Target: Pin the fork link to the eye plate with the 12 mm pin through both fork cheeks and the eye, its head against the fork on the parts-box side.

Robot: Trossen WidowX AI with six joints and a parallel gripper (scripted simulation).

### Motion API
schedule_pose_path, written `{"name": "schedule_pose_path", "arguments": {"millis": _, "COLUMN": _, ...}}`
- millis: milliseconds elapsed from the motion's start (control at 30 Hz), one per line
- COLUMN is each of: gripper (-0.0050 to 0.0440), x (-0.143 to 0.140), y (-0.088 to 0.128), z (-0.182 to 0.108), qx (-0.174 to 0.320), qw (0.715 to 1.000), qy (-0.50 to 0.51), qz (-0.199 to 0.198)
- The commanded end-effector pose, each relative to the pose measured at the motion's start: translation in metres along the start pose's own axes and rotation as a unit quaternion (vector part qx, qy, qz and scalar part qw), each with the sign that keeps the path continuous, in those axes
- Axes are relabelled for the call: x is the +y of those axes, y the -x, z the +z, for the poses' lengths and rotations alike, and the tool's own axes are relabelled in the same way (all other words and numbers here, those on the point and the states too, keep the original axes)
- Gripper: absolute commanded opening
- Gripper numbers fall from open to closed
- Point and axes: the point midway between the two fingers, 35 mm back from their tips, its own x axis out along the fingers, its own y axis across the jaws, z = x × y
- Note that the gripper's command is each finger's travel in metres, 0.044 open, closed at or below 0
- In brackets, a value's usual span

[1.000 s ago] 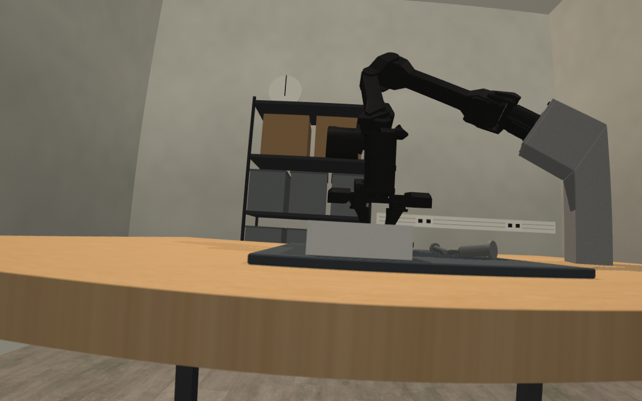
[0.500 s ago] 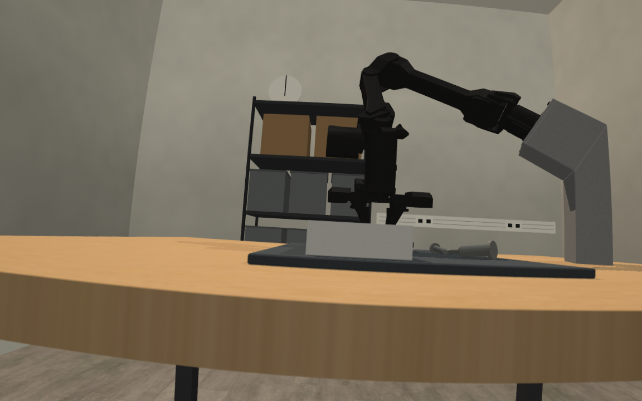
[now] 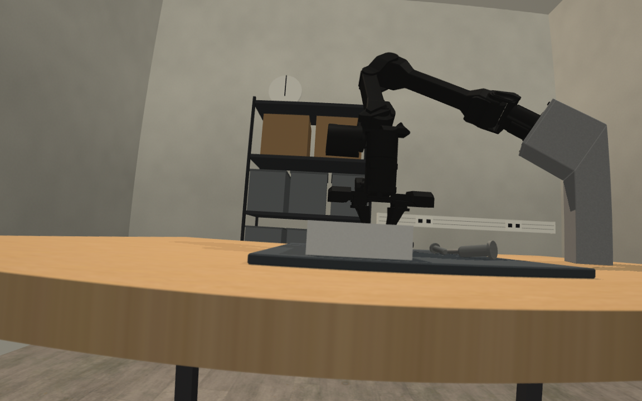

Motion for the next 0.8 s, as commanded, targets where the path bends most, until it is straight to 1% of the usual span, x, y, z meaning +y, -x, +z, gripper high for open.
{"name": "schedule_pose_path", "arguments": {"millis": 0, "gripper": 0.0140, "x": 0.0028, "y": 0.0013, "z": -0.0019, "qx": 0.000, "qw": 1.000, "qy": -0.002, "qz": 0.002}}
{"name": "schedule_pose_path", "arguments": {"millis": 767, "gripper": 0.0140, "x": 0.0023, "y": 0.0020, "z": -0.0115, "qx": 0.000, "qw": 1.000, "qy": -0.001, "qz": 0.002}}
